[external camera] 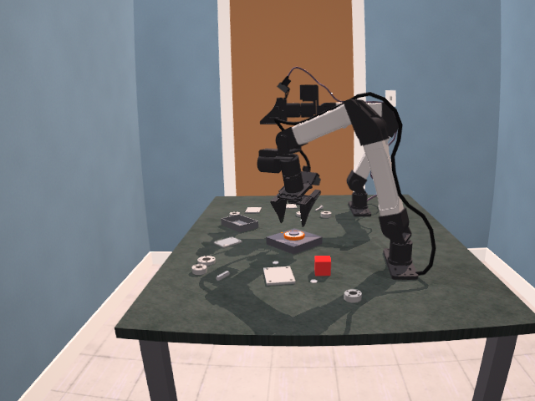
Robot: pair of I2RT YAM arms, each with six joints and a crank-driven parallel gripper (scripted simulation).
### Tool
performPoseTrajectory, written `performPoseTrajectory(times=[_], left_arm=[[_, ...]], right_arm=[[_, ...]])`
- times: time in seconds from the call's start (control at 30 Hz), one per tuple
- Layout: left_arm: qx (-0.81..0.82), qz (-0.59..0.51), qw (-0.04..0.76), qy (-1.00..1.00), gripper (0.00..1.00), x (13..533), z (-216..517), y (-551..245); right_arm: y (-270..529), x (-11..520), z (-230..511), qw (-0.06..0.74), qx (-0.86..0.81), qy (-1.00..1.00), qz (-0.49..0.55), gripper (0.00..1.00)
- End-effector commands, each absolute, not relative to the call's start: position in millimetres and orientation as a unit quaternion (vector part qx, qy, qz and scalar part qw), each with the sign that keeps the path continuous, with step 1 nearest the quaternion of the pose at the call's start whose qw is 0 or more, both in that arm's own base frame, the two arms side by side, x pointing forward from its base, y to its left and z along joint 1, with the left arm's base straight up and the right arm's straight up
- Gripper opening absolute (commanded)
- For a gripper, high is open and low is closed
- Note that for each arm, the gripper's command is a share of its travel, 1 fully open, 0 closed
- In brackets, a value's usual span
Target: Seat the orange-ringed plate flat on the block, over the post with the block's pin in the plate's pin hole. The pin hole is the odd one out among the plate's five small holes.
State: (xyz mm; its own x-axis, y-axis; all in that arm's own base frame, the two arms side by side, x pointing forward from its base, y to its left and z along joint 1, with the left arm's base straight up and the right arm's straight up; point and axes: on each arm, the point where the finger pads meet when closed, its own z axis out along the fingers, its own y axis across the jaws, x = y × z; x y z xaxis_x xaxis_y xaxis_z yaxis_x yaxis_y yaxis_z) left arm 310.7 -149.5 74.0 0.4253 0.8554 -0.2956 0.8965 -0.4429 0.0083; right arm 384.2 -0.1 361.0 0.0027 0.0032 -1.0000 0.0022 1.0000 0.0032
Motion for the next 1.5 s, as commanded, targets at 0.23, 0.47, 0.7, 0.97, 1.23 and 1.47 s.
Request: performPoseTrajectory(times=[0.23,0.47,0.7,0.97,1.23,1.47], left_arm=[[0.842,-0.114,0.100,0.518,0.85,317,113,-145],[0.843,-0.125,0.085,0.516,0.85,304,102,-146],[0.774,-0.053,0.154,0.612,0.85,341,120,-132],[0.629,0.012,0.268,0.730,0.85,376,158,-105],[0.527,0.049,0.347,0.774,0.85,387,187,-85],[0.373,0.059,0.453,0.808,0.85,400,229,-64]], right_arm=[[4,386,353,0.701,-0.006,0.713,0.003,1.00],[4,386,353,0.701,-0.006,0.713,0.003,1.00],[4,383,352,0.700,-0.006,0.715,0.003,1.00],[2,376,354,0.703,-0.005,0.712,0.001,1.00],[1,384,364,0.711,-0.005,0.703,0.000,1.00],[-1,380,366,0.711,-0.003,0.703,-0.002,1.00]])
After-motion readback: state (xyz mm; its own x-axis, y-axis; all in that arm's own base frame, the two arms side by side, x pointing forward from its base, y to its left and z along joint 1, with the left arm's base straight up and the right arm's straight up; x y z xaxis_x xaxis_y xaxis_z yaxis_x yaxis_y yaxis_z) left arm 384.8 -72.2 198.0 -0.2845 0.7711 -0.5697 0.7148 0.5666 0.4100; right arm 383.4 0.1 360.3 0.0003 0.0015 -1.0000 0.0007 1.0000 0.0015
